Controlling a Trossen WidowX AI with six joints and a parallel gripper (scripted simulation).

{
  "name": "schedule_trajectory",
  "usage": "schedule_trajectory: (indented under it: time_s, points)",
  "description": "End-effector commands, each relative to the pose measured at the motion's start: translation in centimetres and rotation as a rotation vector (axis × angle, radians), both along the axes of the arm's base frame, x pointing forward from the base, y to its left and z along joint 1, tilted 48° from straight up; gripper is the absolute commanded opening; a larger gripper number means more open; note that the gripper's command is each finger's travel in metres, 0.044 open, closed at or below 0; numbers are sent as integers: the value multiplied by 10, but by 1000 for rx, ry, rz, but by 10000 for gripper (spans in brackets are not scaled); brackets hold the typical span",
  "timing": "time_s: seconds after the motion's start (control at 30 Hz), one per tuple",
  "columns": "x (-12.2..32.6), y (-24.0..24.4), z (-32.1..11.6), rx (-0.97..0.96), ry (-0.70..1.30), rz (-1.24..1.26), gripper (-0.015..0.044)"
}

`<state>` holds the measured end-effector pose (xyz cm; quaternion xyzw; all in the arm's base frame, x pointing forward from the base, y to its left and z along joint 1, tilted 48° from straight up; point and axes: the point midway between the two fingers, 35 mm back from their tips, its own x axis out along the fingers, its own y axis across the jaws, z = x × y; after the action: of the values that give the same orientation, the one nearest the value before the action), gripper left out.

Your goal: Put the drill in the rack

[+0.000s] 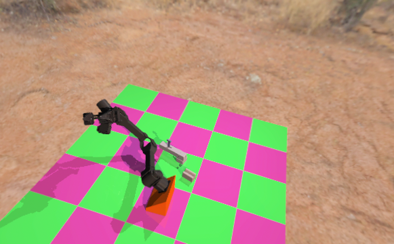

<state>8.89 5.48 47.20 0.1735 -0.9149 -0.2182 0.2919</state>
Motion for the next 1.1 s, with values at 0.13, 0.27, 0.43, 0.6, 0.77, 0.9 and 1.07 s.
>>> schedule_trajectory:
  time_s: [0.13,0.27,0.43,0.6,0.77,0.9,1.07]
  points:
    - [0,0,0,0,0,0,269]
    - [-3,-1,0,12,-3,6,164]
    - [-62,-41,5,330,-25,187,32]
    - [-98,-101,-6,657,44,418,0]
    - [-102,-170,-32,980,232,707,0]
    - [-80,-219,-61,1189,455,958,0]
    - [-33,-260,-103,1358,784,1268,0]
